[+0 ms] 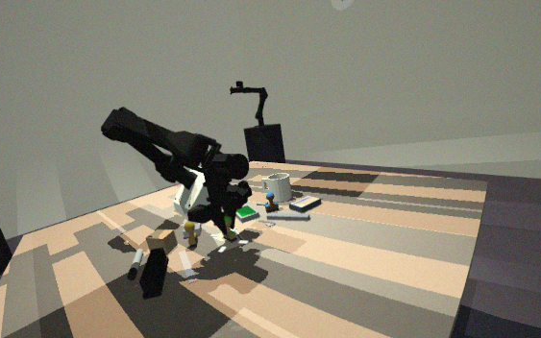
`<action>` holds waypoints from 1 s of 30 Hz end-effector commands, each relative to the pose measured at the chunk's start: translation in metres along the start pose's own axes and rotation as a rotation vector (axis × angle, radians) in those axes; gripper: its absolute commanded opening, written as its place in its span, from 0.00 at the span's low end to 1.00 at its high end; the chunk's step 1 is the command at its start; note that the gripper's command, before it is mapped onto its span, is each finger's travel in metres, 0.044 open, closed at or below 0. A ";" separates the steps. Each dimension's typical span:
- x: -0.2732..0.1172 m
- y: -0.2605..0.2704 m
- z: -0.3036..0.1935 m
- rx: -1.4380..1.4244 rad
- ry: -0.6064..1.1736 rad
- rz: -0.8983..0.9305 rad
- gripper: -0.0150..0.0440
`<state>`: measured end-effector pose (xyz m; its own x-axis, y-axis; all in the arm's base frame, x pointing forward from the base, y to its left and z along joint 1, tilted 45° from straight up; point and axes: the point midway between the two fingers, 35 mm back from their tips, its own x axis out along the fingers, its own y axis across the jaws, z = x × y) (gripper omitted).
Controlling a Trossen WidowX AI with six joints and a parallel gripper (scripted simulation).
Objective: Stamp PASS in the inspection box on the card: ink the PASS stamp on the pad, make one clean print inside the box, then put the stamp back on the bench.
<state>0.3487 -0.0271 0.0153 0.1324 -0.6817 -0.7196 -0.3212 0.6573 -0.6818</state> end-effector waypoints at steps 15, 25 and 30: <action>0.003 -0.001 0.000 -0.001 0.004 -0.005 0.25; 0.002 -0.001 0.000 -0.001 0.004 -0.004 0.25; 0.000 -0.001 0.000 -0.001 0.004 -0.004 0.25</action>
<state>0.3490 -0.0270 0.0156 0.1338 -0.6823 -0.7187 -0.3234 0.6554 -0.6825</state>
